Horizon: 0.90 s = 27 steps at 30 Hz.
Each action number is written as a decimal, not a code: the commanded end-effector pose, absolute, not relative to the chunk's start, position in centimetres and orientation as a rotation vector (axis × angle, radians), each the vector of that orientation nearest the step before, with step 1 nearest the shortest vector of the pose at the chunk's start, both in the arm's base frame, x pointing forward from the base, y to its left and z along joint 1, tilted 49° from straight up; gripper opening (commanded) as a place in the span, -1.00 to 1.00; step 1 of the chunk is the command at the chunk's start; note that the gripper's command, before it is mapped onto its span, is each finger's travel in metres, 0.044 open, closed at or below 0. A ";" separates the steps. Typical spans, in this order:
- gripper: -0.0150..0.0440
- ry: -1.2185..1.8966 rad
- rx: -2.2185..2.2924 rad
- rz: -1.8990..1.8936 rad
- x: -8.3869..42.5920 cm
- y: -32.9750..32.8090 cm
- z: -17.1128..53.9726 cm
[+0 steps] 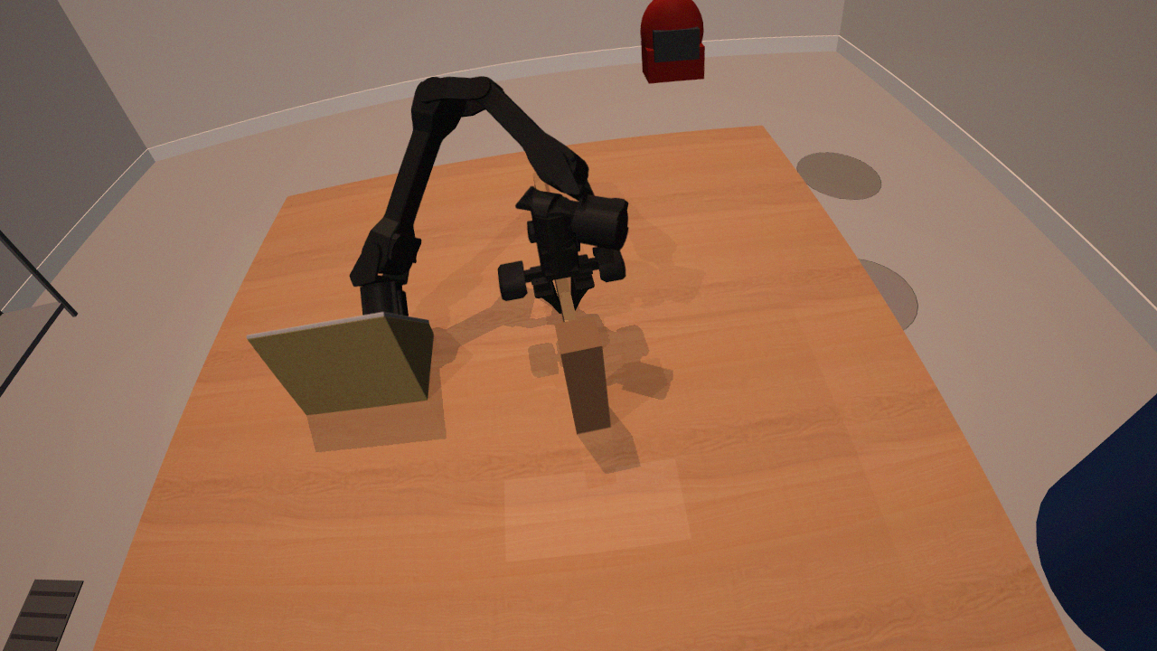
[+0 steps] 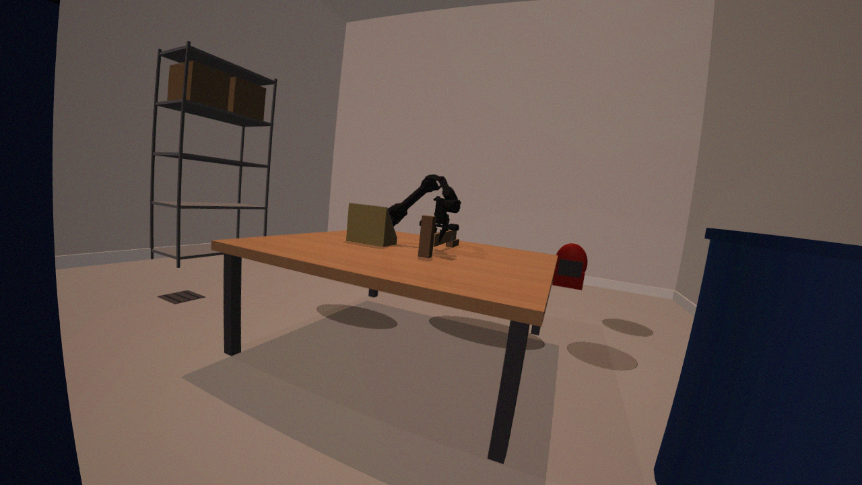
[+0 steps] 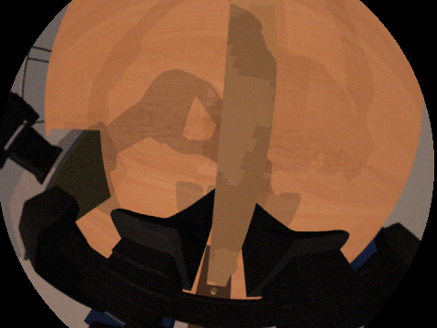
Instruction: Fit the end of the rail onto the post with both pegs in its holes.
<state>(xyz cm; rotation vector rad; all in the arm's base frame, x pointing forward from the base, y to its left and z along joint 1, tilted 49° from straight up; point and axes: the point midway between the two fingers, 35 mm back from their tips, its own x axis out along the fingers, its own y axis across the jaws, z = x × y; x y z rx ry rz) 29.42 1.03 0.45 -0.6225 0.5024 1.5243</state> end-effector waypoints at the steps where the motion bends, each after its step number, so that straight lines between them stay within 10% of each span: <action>1: -0.49 0.500 -0.629 1.514 29.6 0.5 0.4; 27: -0.49 0.500 -0.630 1.514 29.8 -0.2 0.1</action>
